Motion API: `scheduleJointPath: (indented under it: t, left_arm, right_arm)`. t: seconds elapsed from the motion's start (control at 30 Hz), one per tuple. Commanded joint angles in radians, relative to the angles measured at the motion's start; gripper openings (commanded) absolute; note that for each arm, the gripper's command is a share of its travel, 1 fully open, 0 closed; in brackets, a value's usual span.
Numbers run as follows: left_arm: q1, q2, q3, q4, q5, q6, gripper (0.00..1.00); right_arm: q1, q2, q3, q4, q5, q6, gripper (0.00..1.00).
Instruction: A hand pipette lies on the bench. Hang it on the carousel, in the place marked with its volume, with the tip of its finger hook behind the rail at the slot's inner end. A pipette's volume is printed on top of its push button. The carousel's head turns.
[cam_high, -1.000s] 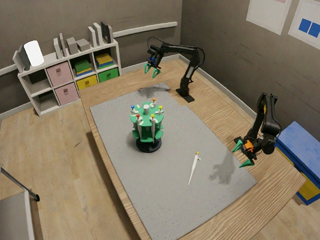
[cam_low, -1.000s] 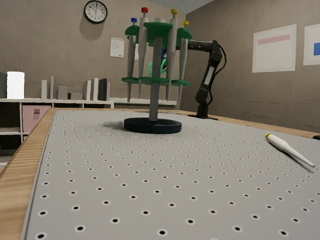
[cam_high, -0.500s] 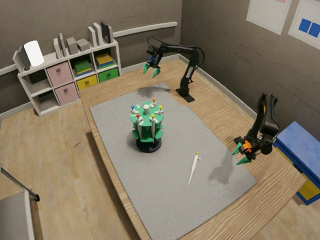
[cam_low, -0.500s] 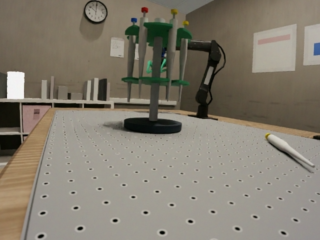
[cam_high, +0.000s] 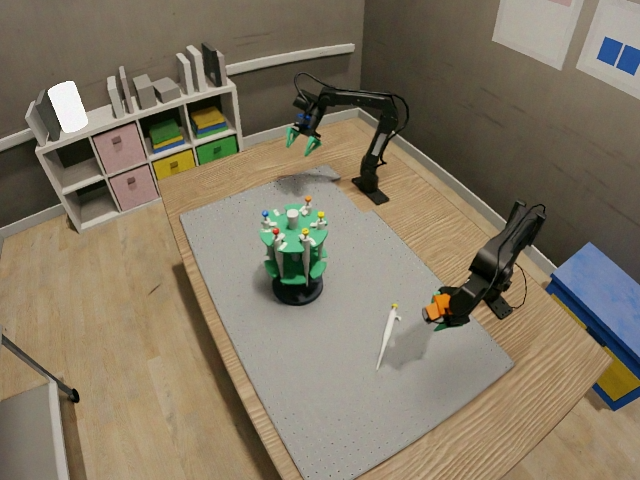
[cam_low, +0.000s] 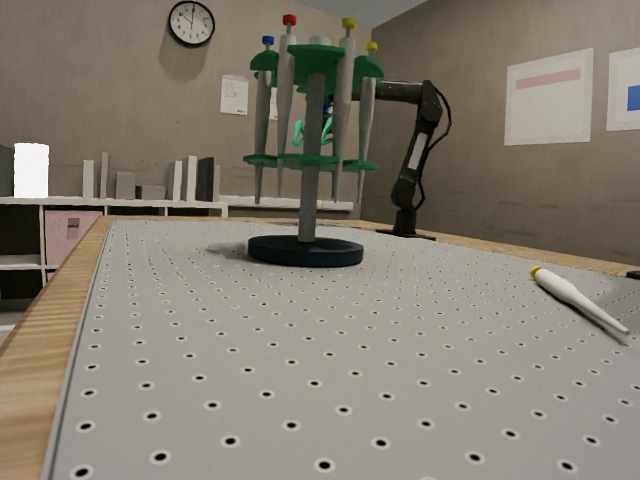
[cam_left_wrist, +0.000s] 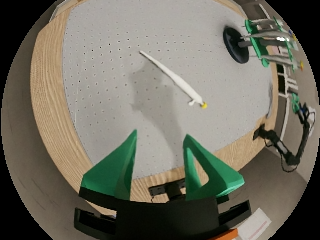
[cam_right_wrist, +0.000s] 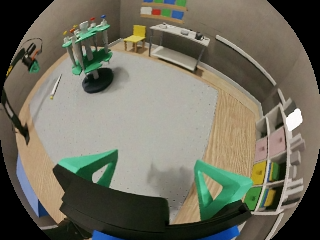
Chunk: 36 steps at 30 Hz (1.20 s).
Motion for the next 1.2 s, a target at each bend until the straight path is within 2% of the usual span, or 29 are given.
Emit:
scheduleJointPath:
  t: [0.0,0.23,0.33,0.4,0.6,0.83,0.9,1.17]
  left_arm:
    - [-0.097,0.077,0.122,-0.103,-0.109,-0.136,0.54]
    - [-0.273,0.245,0.286,-0.19,-0.245,-0.303,0.54]
    - [-0.294,0.266,0.304,-0.198,-0.256,-0.325,0.54]
    - [-0.354,0.33,0.376,-0.235,-0.317,-0.383,0.54]
    - [-0.451,0.412,0.423,-0.24,-0.332,-0.482,0.54]
    - [-0.434,0.383,0.427,-0.242,-0.324,-0.734,0.54]
    - [-0.434,0.383,0.427,-0.242,-0.324,-0.734,0.54]
    - [-0.451,0.401,0.435,-0.246,-0.327,-0.986,0.54]
  right_arm:
    - [-0.011,0.01,0.01,0.009,-0.024,-0.011,1.0]
    - [-0.011,0.01,0.01,0.009,-0.024,-0.011,1.0]
    - [-0.011,0.01,0.01,0.009,-0.024,-0.011,1.0]
    - [-0.011,0.01,0.01,0.009,-0.024,-0.011,1.0]
    - [-0.011,0.01,0.01,0.009,-0.024,-0.011,1.0]
    - [-0.011,0.01,0.01,0.009,-0.024,-0.011,1.0]
    - [-0.011,0.01,0.01,0.009,-0.024,-0.011,1.0]
    - [-0.011,0.01,0.01,0.009,-0.024,-0.011,1.0]
